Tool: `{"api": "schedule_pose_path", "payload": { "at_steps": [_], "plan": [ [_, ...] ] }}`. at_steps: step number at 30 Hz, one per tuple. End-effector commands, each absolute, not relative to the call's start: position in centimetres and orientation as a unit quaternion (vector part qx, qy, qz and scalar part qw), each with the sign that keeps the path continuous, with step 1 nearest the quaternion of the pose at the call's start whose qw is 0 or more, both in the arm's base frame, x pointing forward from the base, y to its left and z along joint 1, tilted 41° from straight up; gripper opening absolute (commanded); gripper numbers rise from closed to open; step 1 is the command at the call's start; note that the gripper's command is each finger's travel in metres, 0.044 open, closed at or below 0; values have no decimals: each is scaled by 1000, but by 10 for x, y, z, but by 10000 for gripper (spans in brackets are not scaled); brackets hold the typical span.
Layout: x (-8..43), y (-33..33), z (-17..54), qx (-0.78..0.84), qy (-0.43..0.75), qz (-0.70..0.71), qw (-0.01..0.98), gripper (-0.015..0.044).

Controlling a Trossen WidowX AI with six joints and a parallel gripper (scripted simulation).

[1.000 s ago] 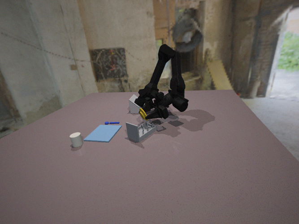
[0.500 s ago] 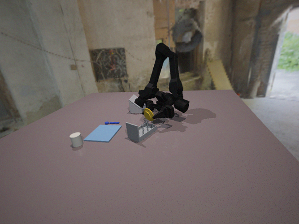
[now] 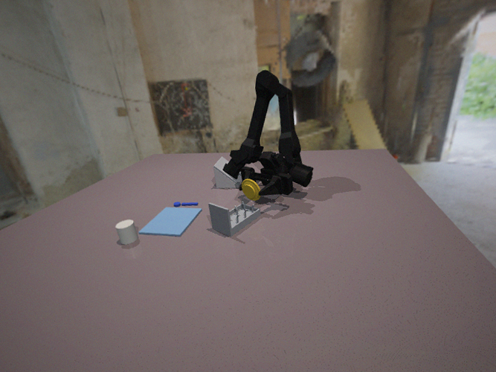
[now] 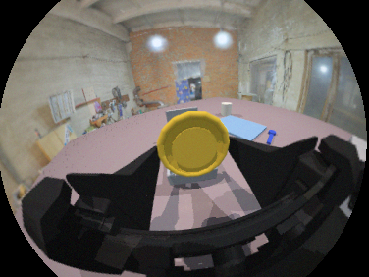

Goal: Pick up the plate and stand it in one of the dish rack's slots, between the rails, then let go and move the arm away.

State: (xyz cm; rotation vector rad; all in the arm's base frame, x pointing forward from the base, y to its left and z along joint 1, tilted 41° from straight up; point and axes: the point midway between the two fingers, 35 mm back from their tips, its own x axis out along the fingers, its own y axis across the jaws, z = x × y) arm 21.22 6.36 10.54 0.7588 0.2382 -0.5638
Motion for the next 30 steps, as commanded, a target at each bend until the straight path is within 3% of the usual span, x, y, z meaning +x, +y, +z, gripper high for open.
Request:
{"api": "schedule_pose_path", "payload": {
  "at_steps": [1, 30],
  "plan": [
    [216, 61, 104, 362, 114, -273, 884, 0],
    [249, 53, 87, 367, 108, -273, 883, 0]
  ]
}}
